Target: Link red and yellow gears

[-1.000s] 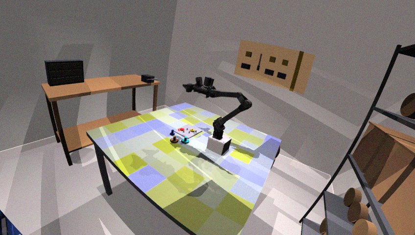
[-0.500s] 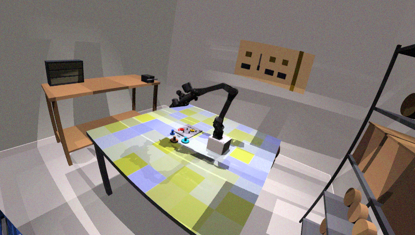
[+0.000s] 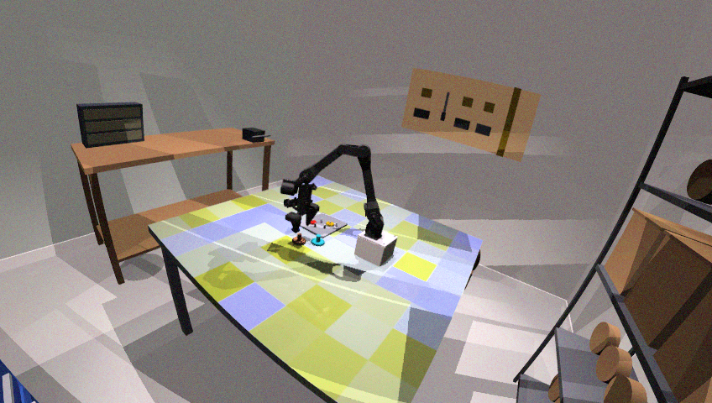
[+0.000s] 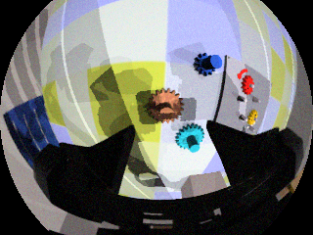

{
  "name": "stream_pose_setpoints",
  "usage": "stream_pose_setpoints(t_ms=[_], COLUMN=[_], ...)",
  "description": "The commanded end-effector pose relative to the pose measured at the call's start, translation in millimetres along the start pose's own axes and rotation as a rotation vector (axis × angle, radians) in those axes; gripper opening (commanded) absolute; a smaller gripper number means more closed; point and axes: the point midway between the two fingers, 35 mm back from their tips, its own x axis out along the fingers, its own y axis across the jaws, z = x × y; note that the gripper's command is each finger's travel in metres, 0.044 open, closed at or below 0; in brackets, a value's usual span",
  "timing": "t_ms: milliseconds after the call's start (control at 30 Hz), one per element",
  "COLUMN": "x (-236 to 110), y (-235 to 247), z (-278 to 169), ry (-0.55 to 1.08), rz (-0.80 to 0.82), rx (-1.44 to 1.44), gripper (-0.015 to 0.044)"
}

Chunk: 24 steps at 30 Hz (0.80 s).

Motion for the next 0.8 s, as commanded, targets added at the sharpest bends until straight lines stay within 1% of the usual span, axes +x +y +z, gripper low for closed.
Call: stream_pose_setpoints(t_ms=[0, 67, 167, 300, 767], x=[-2.1, -0.2, 13.0, 14.0, 36.3], y=[3.1, 4.0, 3.8, 3.8, 3.9], z=[2.7, 3.5, 3.3, 3.3, 3.6], ry=[0.007, 0.007, 0.007, 0.007, 0.007], rz=[-0.011, -0.011, -0.011, -0.011, -0.011], rx=[0.009, 0.009, 0.009, 0.009, 0.009], gripper=[0.044, 0.044, 0.044, 0.044, 0.044])
